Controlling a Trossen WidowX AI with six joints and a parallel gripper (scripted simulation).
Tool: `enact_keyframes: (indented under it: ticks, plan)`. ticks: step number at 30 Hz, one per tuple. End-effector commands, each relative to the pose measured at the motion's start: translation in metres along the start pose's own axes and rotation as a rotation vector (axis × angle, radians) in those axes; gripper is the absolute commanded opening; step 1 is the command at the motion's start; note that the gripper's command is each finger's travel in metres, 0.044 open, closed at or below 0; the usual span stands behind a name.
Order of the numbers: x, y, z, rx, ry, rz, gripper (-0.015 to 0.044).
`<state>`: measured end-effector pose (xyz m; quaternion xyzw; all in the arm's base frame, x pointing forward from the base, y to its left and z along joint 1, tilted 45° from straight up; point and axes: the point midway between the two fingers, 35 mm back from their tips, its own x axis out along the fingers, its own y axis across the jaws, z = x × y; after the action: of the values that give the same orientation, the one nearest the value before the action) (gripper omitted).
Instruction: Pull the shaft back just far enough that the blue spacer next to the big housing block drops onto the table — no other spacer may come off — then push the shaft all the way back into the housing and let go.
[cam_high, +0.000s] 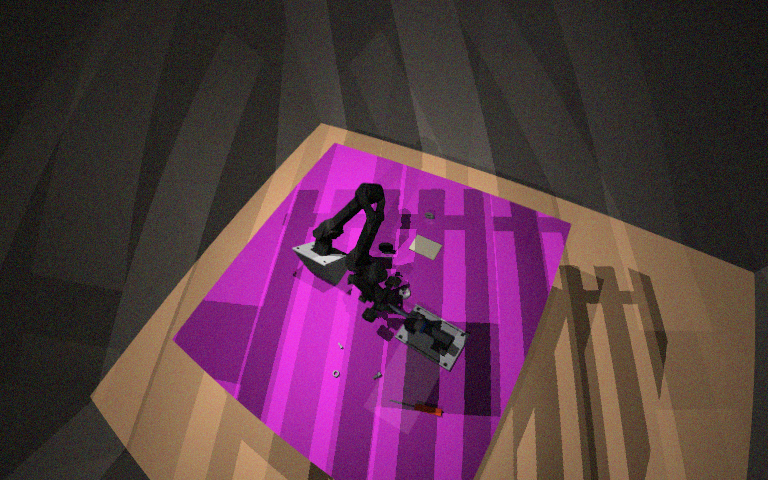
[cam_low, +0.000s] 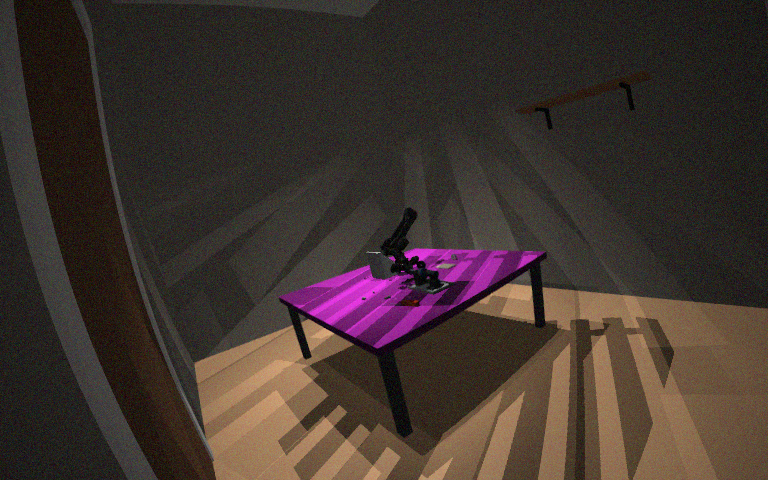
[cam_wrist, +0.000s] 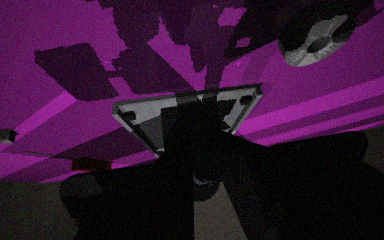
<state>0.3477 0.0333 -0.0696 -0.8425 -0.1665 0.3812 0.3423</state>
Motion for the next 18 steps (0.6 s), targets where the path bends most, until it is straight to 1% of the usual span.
enact_keyframes:
  ticks: [1,18]
  plan:
    - [-0.0013,0.0,0.0021,-0.001,-0.003,0.0,0.0]
    - [-0.0025,0.0001,0.0034,-0.001,-0.003,0.0,0.0]
